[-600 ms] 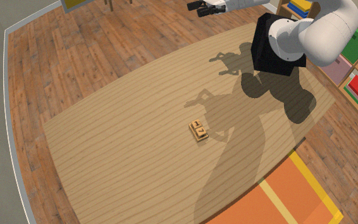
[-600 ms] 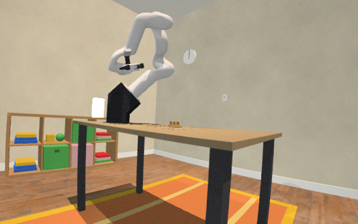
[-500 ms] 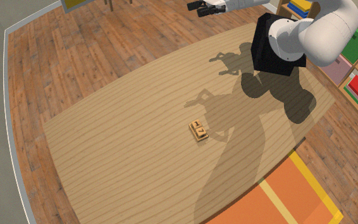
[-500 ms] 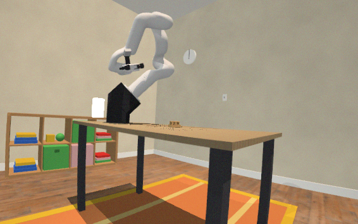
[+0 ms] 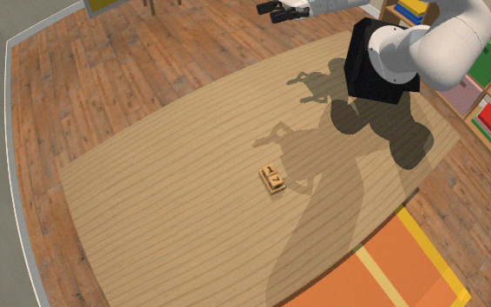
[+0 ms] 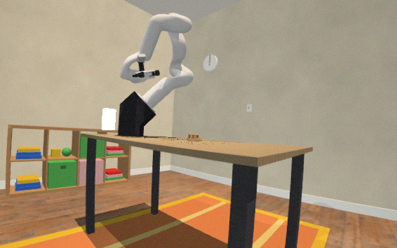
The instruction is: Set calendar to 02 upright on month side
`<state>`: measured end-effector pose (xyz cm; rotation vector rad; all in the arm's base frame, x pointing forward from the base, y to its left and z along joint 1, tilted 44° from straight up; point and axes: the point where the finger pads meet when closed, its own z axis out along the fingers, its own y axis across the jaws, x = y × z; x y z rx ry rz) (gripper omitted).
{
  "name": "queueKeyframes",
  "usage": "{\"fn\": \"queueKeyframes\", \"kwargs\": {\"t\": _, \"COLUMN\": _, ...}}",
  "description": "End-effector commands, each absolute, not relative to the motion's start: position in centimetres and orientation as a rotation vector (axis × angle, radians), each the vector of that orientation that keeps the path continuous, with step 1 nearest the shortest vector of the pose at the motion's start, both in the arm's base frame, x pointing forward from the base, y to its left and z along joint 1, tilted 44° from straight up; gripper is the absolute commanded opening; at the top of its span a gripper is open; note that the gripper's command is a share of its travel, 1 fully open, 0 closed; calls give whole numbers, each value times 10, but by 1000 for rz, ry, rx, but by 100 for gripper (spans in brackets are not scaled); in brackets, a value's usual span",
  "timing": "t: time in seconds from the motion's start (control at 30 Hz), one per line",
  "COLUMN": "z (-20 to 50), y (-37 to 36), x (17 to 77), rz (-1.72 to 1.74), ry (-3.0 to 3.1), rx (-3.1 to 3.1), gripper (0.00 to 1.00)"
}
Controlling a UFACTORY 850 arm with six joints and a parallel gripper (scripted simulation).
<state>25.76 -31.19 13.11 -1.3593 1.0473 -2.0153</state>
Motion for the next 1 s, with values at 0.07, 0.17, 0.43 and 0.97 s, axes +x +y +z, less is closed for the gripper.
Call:
{"fn": "queueKeyframes", "kwargs": {"t": 0.07, "z": 132, "y": -307, "x": 267, "rz": -2000, "ry": 1003, "rx": -1408, "gripper": 100}}
{"fn": "queueKeyframes", "kwargs": {"t": 0.17, "z": 132, "y": -289, "x": 297, "rz": -1943, "ry": 849, "rx": -1564, "gripper": 100}}
{"fn": "queueKeyframes", "kwargs": {"t": 0.43, "z": 132, "y": -248, "x": 346, "rz": -1830, "ry": 525, "rx": -1824, "gripper": 100}}
{"fn": "queueKeyframes", "kwargs": {"t": 0.97, "z": 129, "y": -164, "x": 412, "rz": -1598, "ry": -217, "rx": -2181, "gripper": 100}}
